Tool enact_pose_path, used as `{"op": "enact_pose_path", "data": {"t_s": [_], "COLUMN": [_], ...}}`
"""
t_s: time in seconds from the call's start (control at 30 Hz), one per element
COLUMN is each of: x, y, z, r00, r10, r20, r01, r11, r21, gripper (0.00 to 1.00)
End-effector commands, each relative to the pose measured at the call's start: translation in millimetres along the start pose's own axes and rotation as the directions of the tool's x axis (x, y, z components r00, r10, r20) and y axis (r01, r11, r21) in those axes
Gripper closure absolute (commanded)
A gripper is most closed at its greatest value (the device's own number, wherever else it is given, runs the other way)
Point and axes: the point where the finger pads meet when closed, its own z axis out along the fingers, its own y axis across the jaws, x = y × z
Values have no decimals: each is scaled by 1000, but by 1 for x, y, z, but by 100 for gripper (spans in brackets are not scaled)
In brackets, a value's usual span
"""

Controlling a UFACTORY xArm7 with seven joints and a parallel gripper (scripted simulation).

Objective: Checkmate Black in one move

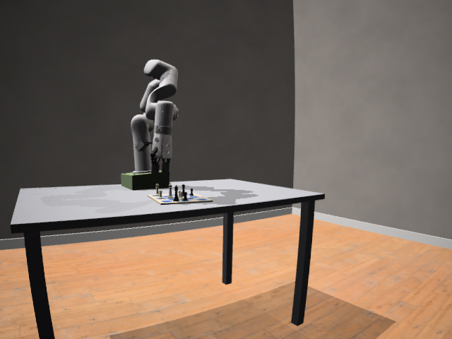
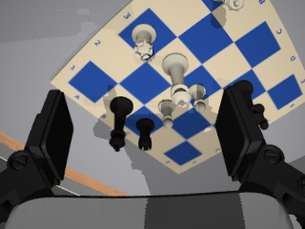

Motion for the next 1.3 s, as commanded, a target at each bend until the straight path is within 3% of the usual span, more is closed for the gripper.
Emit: {"op": "enact_pose_path", "data": {"t_s": [0.0,0.1,0.13,1.27], "x": [-1,-1,-1,-1], "y": [-1,-1,-1,-1], "z": [1,1,1,1], "r00": [962,949,949,949], "r10": [-271,-312,-312,-312], "r20": [43,50,50,50], "r01": [272,313,313,313], "r11": [962,950,950,950], "r21": [-12,-13,-13,-13], "gripper": [0,0,63,63]}}
